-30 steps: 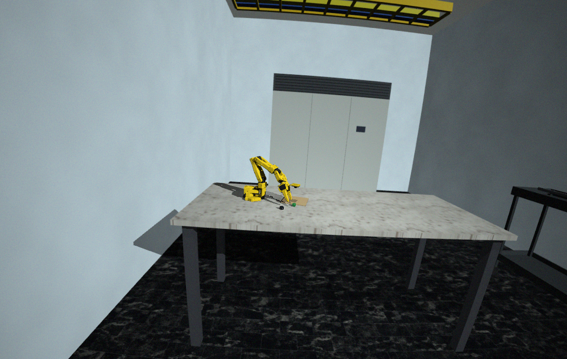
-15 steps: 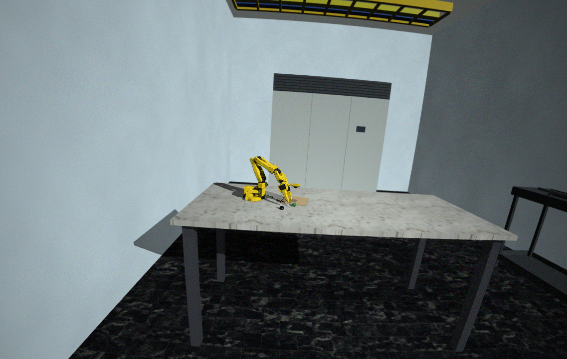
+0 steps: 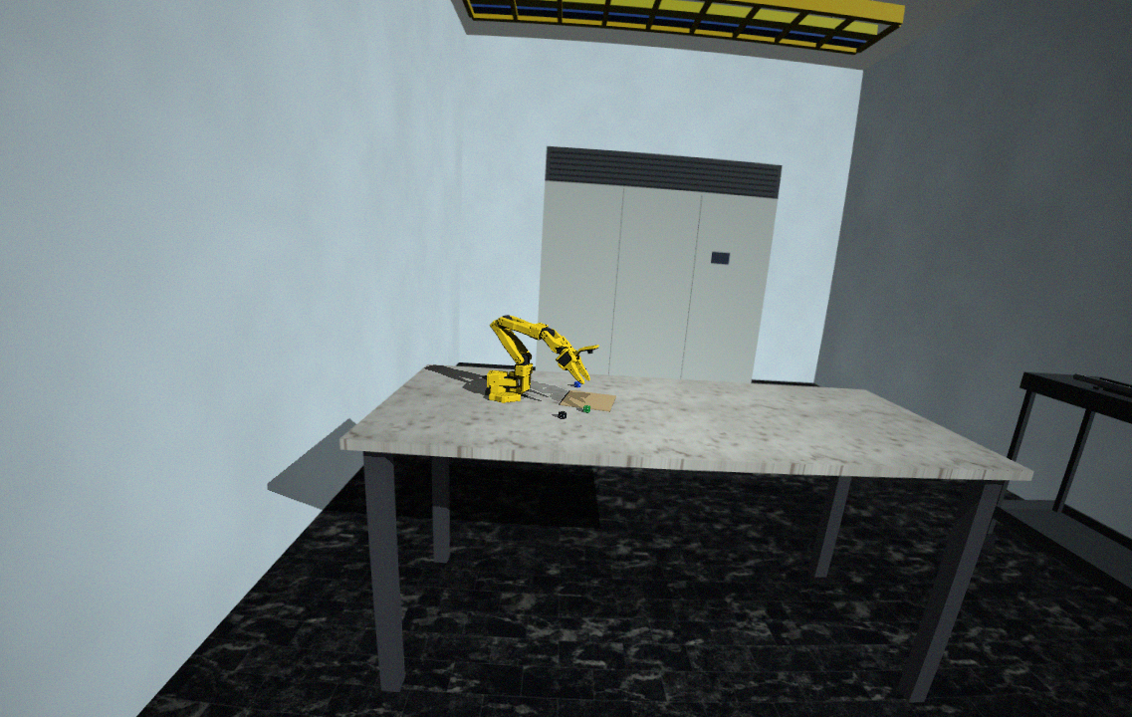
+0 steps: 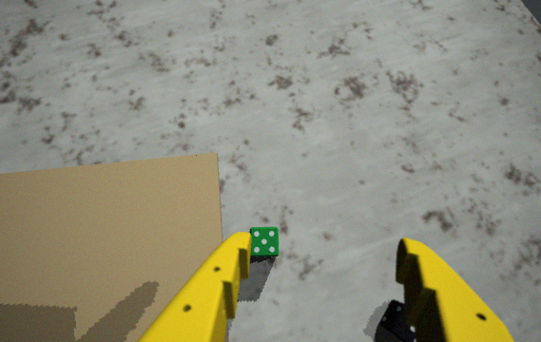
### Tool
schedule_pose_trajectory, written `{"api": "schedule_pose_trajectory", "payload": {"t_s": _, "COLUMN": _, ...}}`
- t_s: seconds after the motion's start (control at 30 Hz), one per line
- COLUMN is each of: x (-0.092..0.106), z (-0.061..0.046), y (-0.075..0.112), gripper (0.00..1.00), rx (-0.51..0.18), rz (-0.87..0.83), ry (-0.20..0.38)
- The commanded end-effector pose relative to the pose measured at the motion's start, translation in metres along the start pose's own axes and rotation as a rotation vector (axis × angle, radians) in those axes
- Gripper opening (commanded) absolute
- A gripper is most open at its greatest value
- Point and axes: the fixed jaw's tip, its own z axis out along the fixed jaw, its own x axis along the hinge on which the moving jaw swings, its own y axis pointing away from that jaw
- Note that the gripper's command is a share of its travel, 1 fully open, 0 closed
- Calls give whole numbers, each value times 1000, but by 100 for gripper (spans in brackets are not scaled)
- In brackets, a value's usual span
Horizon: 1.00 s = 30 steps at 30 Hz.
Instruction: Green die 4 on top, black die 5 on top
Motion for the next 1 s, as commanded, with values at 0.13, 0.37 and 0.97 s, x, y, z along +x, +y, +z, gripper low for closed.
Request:
{"api": "schedule_pose_trajectory", "payload": {"t_s": 0.13, "x": -40, "z": -29, "y": 0, "gripper": 25, "rx": 5, "rz": 4, "ry": -235}}
{"api": "schedule_pose_trajectory", "payload": {"t_s": 0.37, "x": -42, "z": -31, "y": -1, "gripper": 25, "rx": 6, "rz": 4, "ry": -253}}
{"api": "schedule_pose_trajectory", "payload": {"t_s": 0.97, "x": -41, "z": -32, "y": -11, "gripper": 25, "rx": 53, "rz": -131, "ry": -181}}
